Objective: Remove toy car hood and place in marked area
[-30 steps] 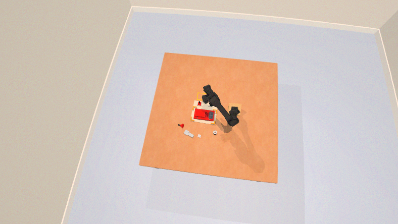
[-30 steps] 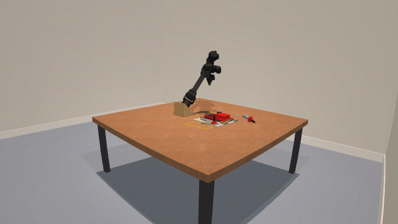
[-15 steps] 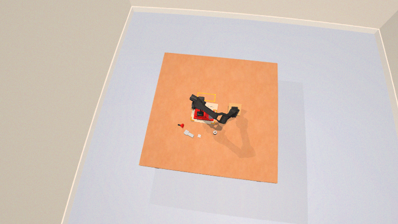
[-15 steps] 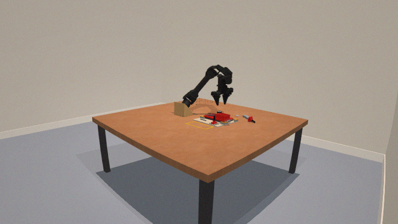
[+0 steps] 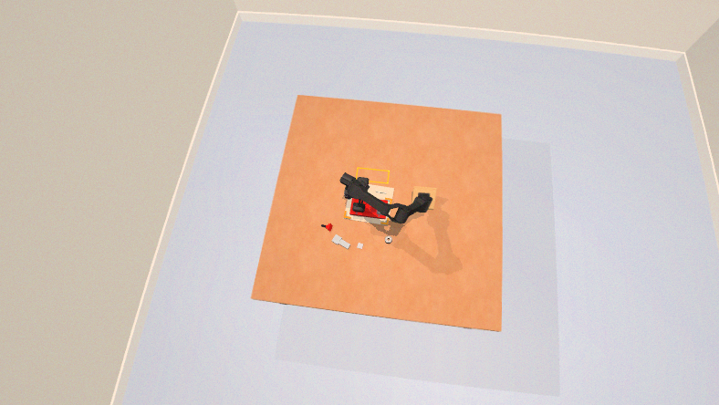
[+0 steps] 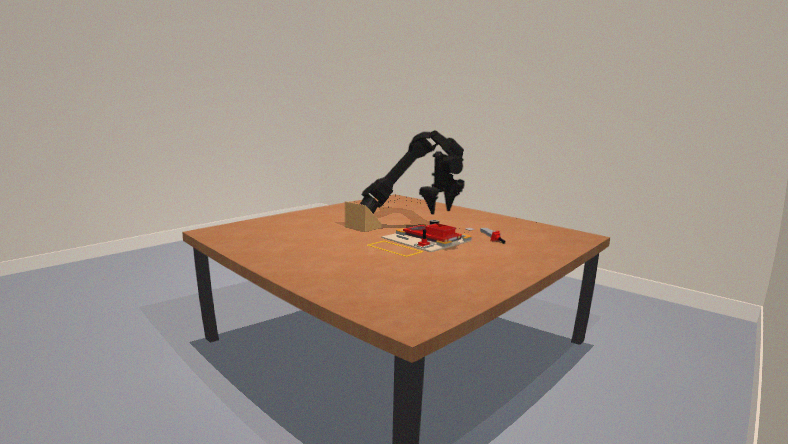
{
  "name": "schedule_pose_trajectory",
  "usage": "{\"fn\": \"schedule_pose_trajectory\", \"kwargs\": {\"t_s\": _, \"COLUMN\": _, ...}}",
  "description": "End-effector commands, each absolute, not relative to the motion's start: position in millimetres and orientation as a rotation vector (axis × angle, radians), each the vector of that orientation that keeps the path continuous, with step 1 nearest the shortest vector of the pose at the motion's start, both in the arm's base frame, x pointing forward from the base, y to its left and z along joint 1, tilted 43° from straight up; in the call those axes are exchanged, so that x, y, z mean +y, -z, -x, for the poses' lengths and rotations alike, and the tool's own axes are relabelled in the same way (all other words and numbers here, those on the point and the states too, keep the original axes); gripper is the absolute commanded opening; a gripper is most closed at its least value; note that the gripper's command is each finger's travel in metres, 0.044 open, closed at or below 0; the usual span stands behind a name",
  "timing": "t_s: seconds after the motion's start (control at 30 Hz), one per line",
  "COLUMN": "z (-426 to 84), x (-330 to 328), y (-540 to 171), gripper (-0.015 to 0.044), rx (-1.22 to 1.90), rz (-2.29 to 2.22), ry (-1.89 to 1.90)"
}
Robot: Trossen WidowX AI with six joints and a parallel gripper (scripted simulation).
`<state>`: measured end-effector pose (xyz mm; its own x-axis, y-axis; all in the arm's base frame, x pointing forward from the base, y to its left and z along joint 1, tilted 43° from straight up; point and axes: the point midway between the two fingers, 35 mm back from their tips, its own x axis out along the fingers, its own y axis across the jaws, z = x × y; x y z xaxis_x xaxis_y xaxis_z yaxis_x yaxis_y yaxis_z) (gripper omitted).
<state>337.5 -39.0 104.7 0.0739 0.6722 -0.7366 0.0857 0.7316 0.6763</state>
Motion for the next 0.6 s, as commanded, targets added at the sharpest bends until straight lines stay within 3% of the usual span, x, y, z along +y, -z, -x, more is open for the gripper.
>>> {"fn": "schedule_pose_trajectory", "kwargs": {"t_s": 0.0, "z": -338, "x": -35, "y": -102, "gripper": 0.044, "rx": 1.453, "rz": -0.672, "ry": -0.493}}
{"fn": "schedule_pose_trajectory", "kwargs": {"t_s": 0.57, "z": -339, "x": -24, "y": -91, "gripper": 0.044, "rx": 1.453, "rz": -0.671, "ry": -0.493}}
